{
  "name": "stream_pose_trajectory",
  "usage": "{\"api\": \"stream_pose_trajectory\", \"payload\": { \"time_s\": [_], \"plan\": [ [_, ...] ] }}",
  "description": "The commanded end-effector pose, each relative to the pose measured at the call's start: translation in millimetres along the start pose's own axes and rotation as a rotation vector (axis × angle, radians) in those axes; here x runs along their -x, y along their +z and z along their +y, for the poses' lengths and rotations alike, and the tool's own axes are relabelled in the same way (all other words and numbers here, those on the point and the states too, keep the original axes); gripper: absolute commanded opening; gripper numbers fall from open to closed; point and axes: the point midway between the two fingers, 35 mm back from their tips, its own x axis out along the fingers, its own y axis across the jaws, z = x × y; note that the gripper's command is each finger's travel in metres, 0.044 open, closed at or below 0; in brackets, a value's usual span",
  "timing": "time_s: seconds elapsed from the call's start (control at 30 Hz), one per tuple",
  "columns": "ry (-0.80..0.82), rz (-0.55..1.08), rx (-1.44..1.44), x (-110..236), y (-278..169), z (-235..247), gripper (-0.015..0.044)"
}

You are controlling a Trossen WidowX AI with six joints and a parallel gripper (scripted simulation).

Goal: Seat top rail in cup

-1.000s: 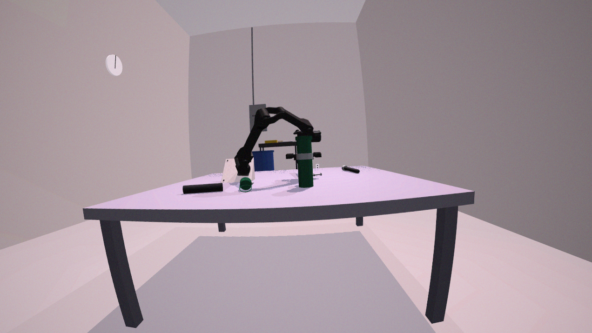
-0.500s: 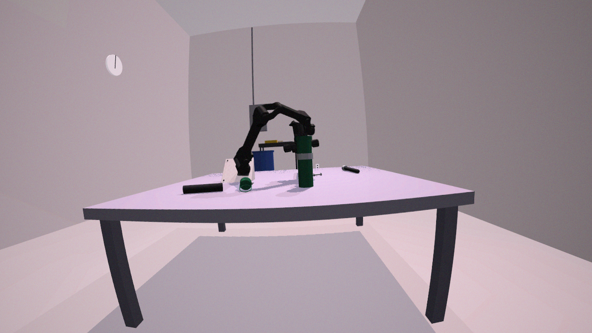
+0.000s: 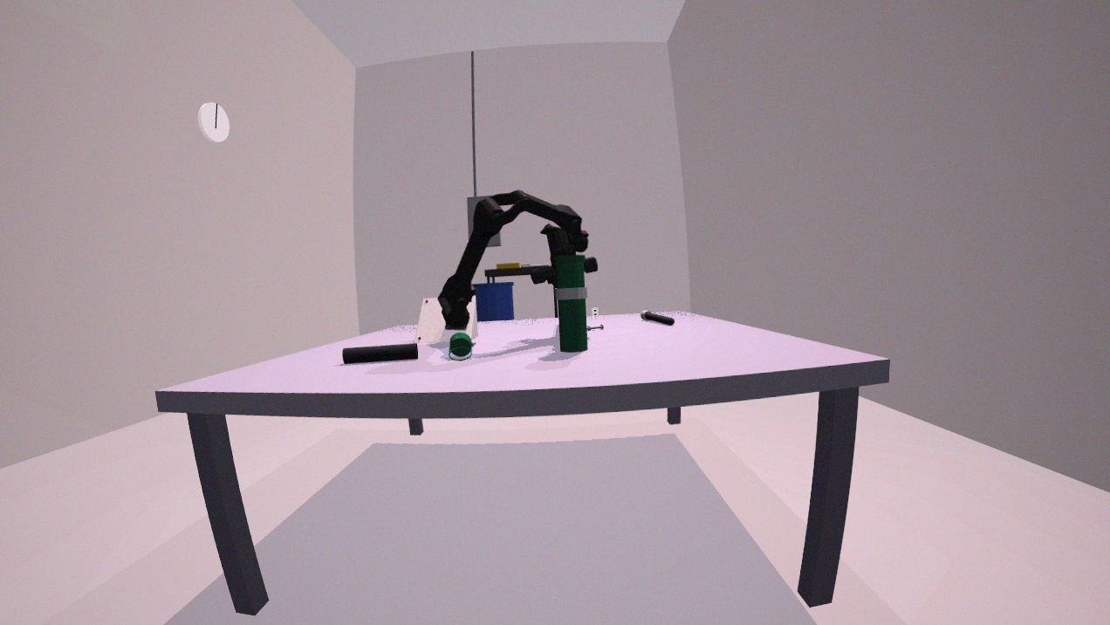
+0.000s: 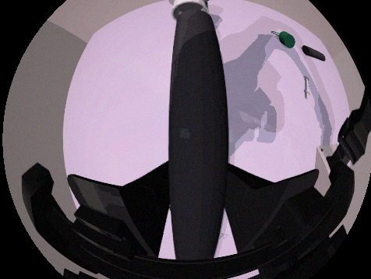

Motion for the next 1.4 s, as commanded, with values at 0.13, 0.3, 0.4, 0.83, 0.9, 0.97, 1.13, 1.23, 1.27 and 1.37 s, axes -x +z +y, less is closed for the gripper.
{"api": "stream_pose_trajectory", "payload": {
  "time_s": [0.13, 0.3, 0.4, 0.83, 0.9, 0.97, 1.13, 1.23, 1.27, 1.37],
  "plan": [
    [0.003, -0.001, 0.002, 1.0, 1.8, 1.7, 0.0],
    [0.003, -0.001, 0.002, 2.0, 4.0, 4.1, 0.0],
    [0.003, -0.001, 0.002, 2.4, 5.1, 5.2, 0.0],
    [-0.001, 0.0, 0.004, -0.3, 14.1, 4.9, 0.0],
    [-0.002, 0.001, 0.005, -1.6, 17.1, 4.4, 0.0],
    [-0.004, 0.001, 0.006, -2.9, 20.0, 3.8, 0.0],
    [-0.006, 0.002, 0.007, -4.5, 23.5, 3.1, 0.0],
    [-0.006, 0.002, 0.007, -4.5, 23.5, 3.1, 0.0],
    [-0.006, 0.002, 0.007, -4.5, 23.5, 3.1, 0.0],
    [-0.006, 0.002, 0.007, -4.5, 23.5, 3.1, 0.0]
  ]
}}
